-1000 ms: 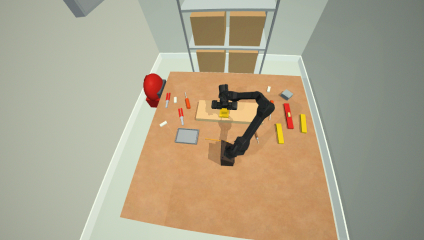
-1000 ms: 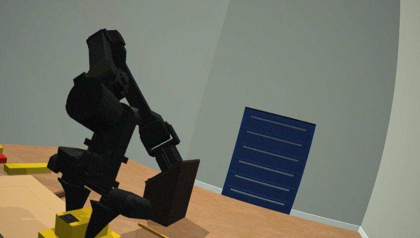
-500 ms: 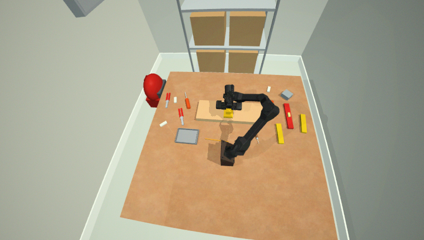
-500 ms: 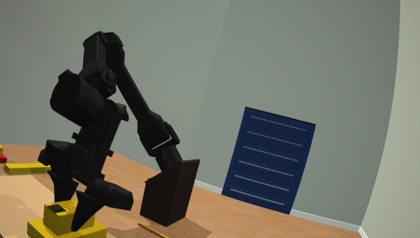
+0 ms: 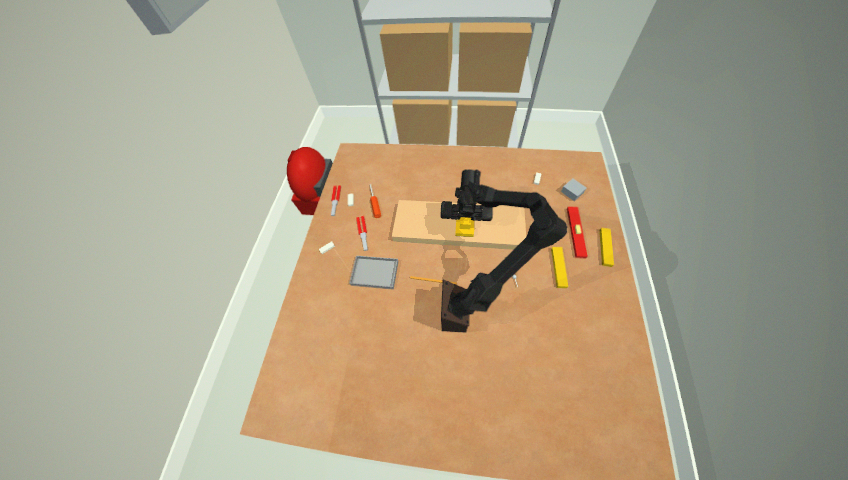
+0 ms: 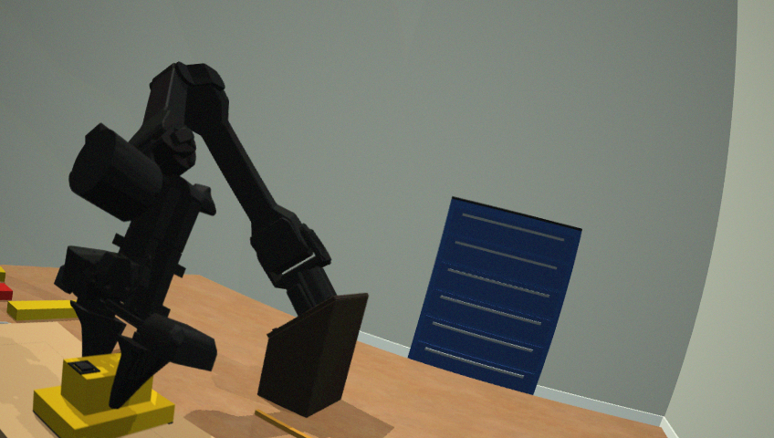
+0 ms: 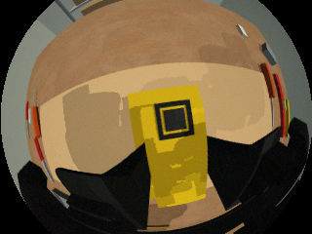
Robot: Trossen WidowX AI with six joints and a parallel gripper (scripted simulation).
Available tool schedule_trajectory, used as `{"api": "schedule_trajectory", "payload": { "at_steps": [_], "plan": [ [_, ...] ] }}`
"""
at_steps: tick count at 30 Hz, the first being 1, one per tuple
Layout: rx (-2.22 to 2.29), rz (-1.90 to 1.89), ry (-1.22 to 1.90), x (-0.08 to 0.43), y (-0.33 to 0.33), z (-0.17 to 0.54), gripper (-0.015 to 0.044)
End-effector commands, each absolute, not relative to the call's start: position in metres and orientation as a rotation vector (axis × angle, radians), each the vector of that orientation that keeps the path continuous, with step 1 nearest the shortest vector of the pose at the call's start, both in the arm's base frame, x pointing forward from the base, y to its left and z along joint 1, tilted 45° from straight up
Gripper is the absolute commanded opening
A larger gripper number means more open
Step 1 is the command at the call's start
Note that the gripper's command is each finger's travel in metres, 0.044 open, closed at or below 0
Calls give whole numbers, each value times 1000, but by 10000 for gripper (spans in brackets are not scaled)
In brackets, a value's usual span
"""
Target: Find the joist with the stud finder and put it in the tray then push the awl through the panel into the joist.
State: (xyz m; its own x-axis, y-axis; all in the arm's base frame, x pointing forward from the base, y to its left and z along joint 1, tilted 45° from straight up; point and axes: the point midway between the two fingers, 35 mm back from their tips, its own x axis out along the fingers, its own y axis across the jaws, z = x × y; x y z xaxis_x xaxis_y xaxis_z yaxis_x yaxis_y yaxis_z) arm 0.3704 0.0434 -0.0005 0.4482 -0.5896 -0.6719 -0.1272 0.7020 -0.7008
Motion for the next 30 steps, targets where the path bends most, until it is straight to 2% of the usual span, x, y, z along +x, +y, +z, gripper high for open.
{"api": "schedule_trajectory", "payload": {
  "at_steps": [1, 30],
  "plan": [
    [-772, -338, 1086, 372, 32, 10, 0],
    [-774, -340, 1085, 379, -12, 54, 0]
  ]
}}
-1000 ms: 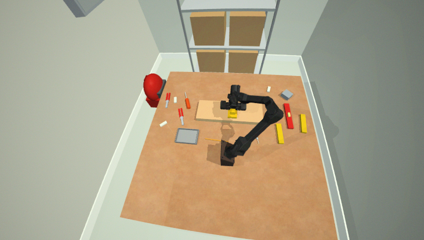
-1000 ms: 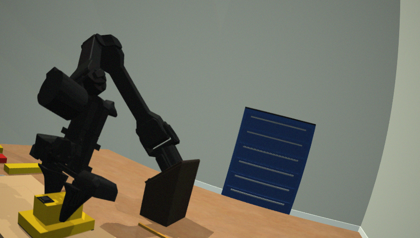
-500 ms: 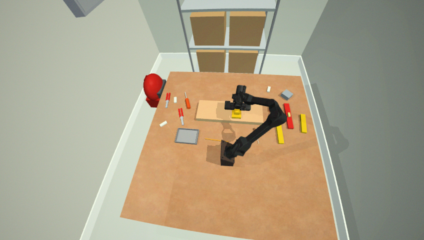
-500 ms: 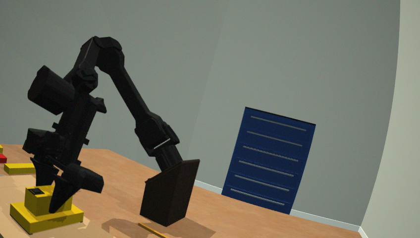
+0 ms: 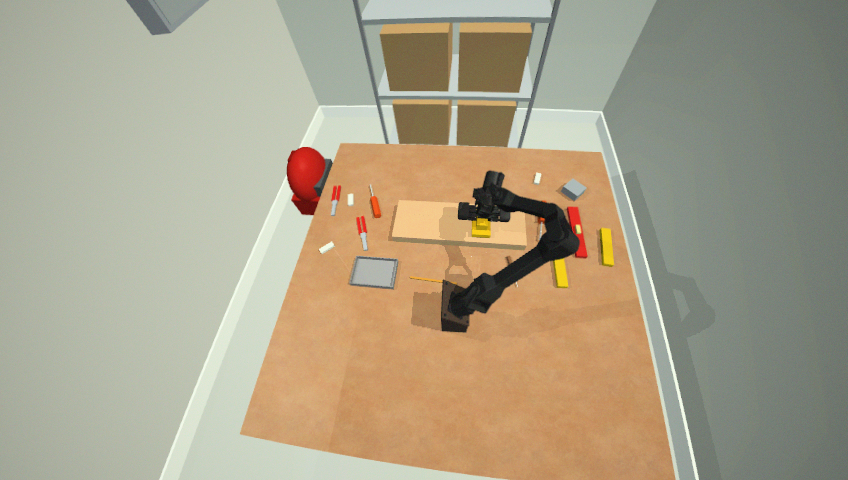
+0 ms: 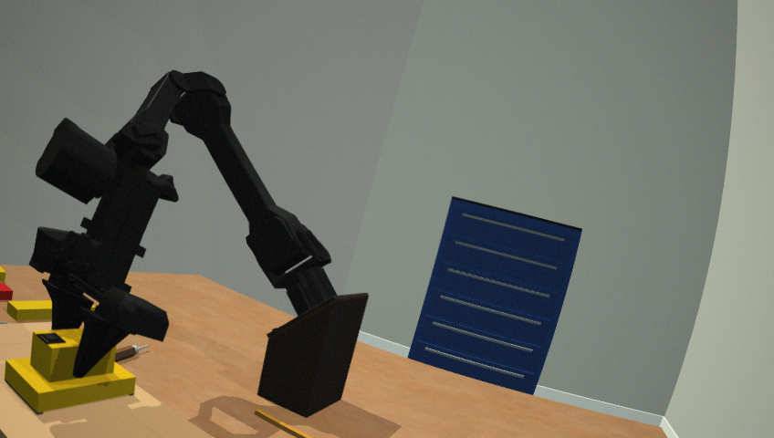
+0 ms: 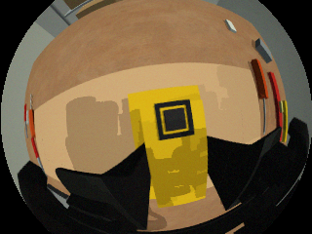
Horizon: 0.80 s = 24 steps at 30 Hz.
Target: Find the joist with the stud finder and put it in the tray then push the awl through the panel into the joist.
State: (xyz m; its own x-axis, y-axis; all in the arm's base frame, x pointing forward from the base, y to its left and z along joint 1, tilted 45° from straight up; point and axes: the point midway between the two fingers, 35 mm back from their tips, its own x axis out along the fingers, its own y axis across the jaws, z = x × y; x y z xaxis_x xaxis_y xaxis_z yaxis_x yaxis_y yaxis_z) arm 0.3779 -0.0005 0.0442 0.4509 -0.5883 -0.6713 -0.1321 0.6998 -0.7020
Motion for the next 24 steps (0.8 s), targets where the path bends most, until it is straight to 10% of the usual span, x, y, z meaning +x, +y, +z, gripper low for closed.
{"api": "schedule_trajectory", "payload": {
  "at_steps": [1, 24],
  "plan": [
    [-774, -340, 1085, 380, -13, 56, 0],
    [-776, -342, 1084, 386, -48, 91, 0]
  ]
}}
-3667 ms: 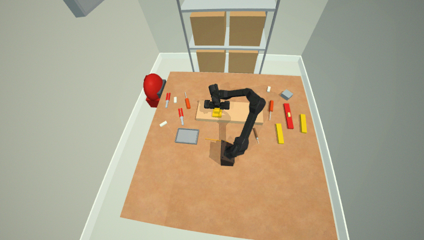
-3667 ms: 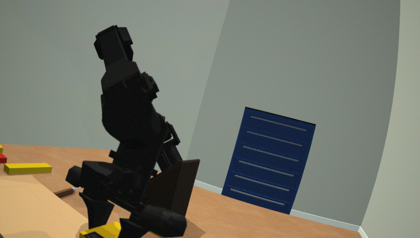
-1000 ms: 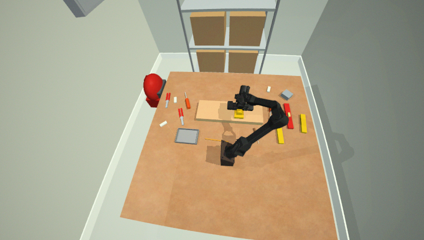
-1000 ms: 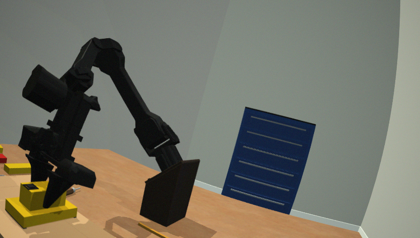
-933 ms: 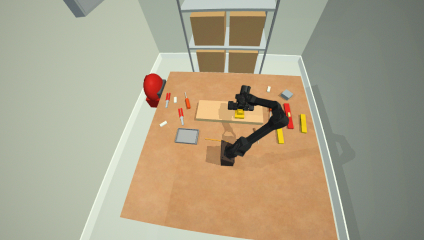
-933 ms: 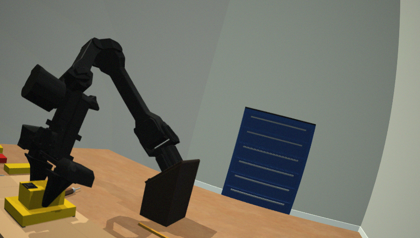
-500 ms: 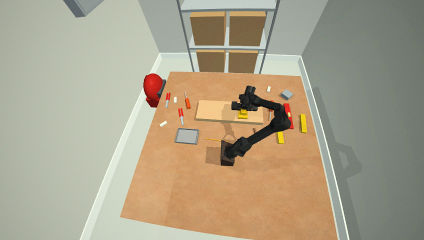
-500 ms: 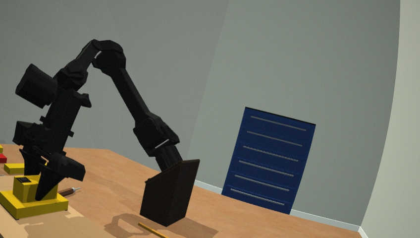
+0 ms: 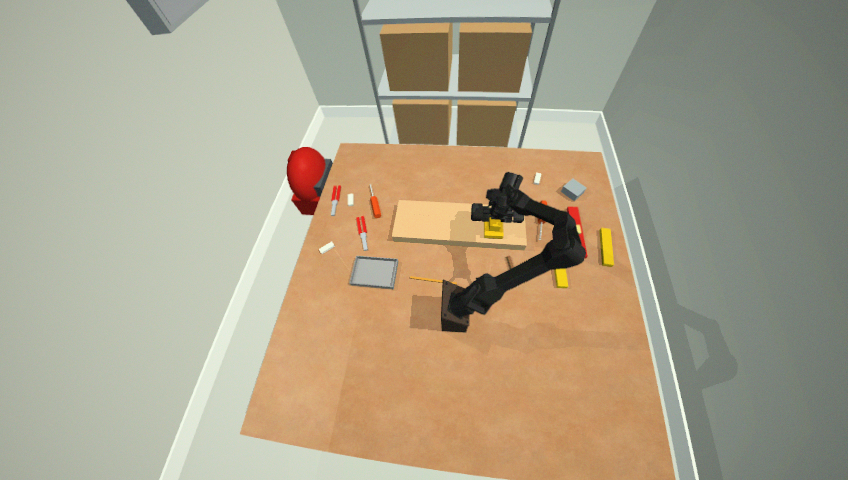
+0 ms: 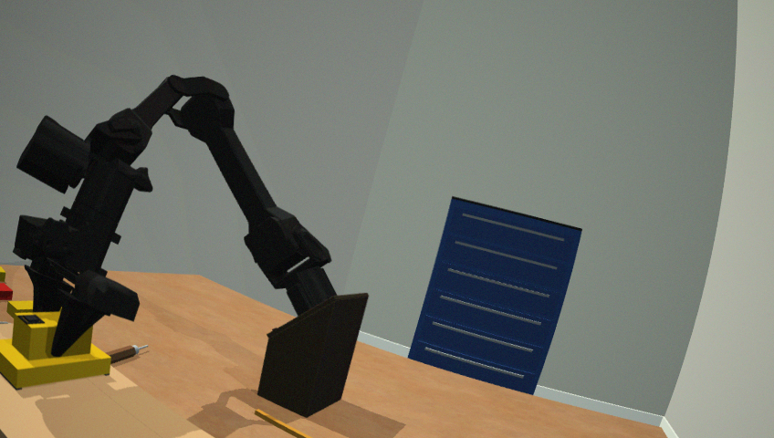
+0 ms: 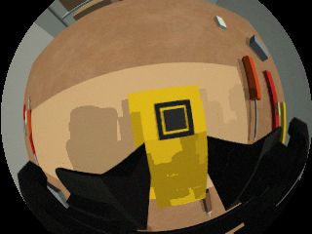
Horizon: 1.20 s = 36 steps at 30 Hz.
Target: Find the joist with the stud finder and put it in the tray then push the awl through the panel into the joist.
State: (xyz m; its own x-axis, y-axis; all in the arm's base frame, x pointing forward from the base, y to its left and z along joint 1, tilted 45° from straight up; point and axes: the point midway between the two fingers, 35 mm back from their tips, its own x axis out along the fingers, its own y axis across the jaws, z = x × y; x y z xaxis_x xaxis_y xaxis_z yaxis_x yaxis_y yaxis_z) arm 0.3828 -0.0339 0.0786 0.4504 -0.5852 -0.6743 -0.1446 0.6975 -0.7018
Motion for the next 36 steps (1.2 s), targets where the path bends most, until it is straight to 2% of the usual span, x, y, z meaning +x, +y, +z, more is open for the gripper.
{"api": "schedule_trajectory", "payload": {
  "at_steps": [1, 36],
  "plan": [
    [-776, -342, 1084, 386, -49, 93, 0],
    [-778, -344, 1082, 391, -80, 126, 0]
  ]
}}
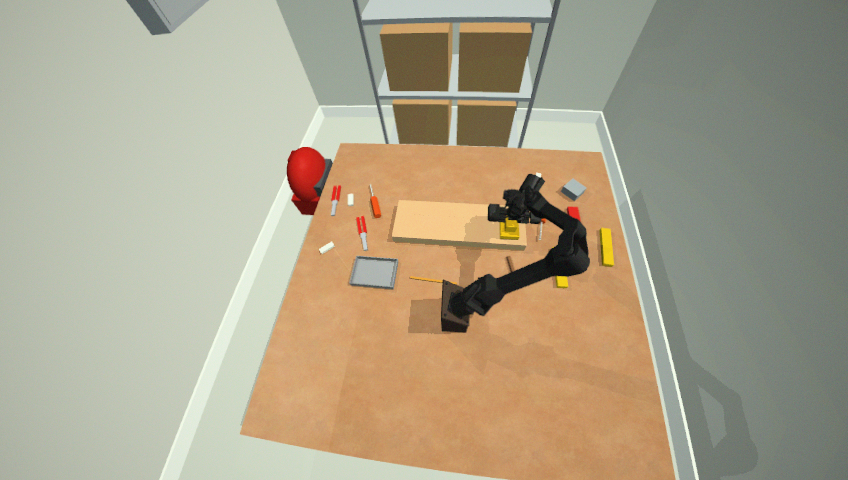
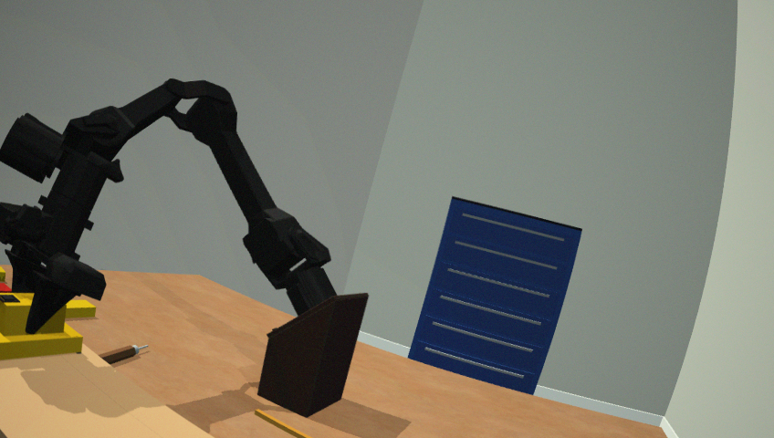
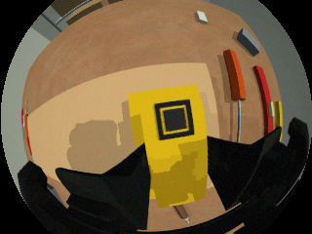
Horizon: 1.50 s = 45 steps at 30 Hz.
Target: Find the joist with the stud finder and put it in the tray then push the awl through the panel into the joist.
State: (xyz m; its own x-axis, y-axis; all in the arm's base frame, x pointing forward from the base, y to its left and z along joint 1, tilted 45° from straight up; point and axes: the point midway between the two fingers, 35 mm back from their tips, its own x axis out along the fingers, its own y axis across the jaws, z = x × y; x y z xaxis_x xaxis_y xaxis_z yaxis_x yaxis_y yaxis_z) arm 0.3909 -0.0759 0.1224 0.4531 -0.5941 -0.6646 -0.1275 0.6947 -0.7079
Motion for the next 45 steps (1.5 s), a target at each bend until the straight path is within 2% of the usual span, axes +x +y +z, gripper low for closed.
{"api": "schedule_trajectory", "payload": {
  "at_steps": [1, 12, 29, 36, 45],
  "plan": [
    [-778, -344, 1082, 391, -80, 126, 0],
    [-779, -328, 1085, 391, -72, 127, 0],
    [-775, -341, 1085, 372, -11, 195, 0],
    [-795, -298, 1095, 375, 2, 185, 0],
    [-909, -74, 1144, 381, 73, 130, 0]
  ]
}}
